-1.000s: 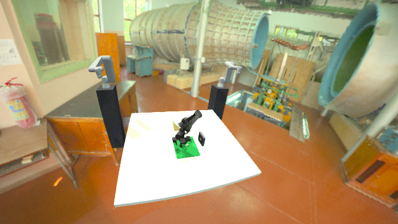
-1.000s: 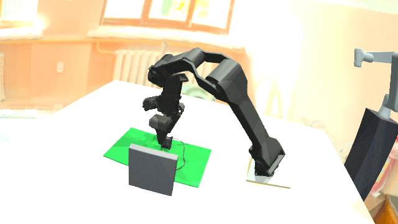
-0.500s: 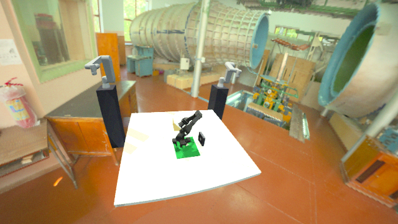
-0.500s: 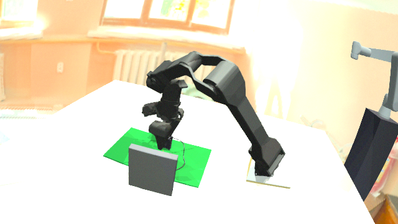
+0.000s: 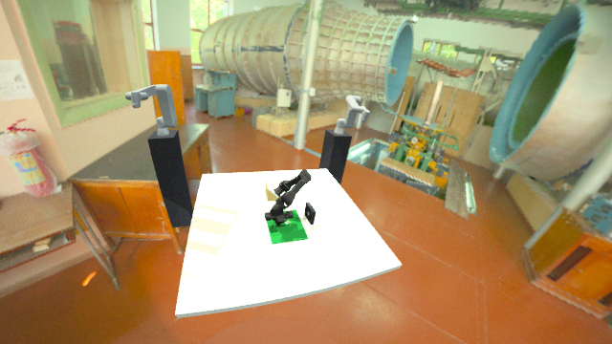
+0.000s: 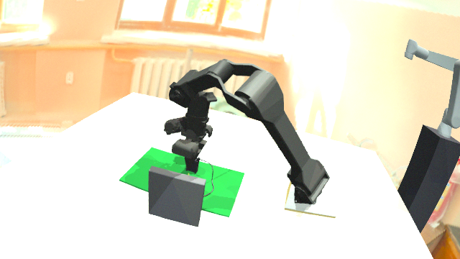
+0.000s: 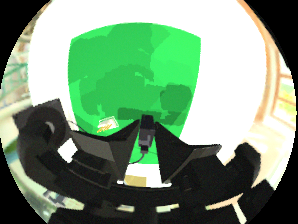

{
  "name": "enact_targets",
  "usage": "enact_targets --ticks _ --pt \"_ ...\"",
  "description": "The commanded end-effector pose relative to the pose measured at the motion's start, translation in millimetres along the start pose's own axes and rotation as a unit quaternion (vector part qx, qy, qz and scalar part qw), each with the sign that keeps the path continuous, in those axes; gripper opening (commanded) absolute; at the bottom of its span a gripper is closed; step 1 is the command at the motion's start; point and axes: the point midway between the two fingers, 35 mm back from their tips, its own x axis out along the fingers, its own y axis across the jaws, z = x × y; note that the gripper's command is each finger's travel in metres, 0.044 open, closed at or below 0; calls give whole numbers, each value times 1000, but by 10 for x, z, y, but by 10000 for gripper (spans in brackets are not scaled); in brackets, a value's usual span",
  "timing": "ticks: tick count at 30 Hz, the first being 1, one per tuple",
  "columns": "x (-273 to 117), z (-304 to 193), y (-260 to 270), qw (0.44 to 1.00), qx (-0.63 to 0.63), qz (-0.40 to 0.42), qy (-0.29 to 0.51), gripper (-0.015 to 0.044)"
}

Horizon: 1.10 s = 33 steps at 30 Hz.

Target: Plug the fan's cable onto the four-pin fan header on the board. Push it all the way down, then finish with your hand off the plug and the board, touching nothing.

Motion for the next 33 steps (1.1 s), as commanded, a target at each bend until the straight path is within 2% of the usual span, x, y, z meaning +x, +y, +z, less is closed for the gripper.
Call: enact_targets --ticks 1,5,9,16,33 --pt "-1 1 1 1000 0 0 0 0" --pt "-29 3 0 1000 0 0 0 0" --pt "-473 2 -8 1000 3 2 1 0" --pt "-488 6 0 1000 14 2 1 0" --pt "-489 -80 376 954 300 2 2 0"
